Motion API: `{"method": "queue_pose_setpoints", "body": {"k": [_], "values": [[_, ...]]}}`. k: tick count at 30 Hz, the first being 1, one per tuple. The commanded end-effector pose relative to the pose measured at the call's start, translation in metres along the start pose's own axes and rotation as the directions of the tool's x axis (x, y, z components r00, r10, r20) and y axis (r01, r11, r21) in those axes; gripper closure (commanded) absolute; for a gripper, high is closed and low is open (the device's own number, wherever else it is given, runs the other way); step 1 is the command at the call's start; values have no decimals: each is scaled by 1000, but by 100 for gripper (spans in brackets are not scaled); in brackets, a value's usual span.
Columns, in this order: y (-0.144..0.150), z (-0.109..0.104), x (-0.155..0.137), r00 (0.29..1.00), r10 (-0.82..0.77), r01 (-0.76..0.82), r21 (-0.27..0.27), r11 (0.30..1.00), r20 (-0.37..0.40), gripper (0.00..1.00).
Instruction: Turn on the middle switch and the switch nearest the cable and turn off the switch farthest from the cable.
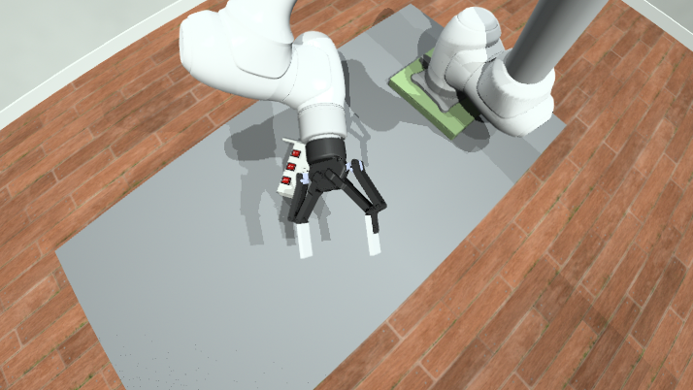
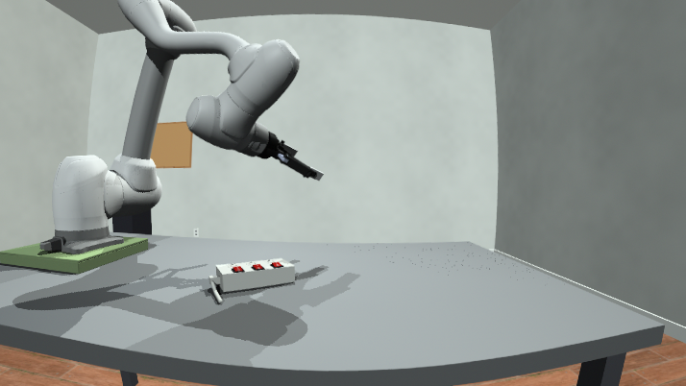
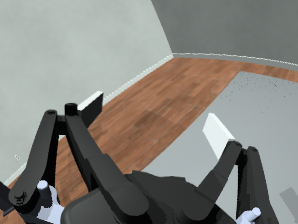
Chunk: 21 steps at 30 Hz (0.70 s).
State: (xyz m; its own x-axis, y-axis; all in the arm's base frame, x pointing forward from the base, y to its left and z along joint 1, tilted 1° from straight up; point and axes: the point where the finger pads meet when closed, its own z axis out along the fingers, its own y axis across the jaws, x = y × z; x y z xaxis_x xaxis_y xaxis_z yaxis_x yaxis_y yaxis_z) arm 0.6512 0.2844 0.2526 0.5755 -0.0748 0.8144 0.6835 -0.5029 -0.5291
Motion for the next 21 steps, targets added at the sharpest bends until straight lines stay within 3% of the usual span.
{"method": "queue_pose_setpoints", "body": {"k": [1,3,5,7,11,12,13,14,15,16,17,18,20,21], "values": [[0,3,-20,973,-191,185,57,981,130,0],[0,3,-20,973,-191,185,57,981,130,0],[11,-5,-51,893,-384,359,142,922,234,0],[11,-5,-51,869,-424,393,164,905,255,0],[30,-23,-80,705,-623,547,300,781,338,0],[30,-23,-80,699,-629,551,305,777,340,0],[42,-34,-92,620,-698,594,366,716,359,0],[42,-34,-92,597,-715,604,383,699,363,0],[56,-48,-103,531,-762,628,432,648,370,0],[56,-48,-103,489,-788,639,461,615,374,0],[56,-48,-103,489,-788,639,461,615,374,0],[70,-62,-112,386,-844,656,533,534,372,0],[70,-62,-112,386,-844,656,533,534,372,0],[86,-78,-119,270,-894,656,611,443,358,0]]}}
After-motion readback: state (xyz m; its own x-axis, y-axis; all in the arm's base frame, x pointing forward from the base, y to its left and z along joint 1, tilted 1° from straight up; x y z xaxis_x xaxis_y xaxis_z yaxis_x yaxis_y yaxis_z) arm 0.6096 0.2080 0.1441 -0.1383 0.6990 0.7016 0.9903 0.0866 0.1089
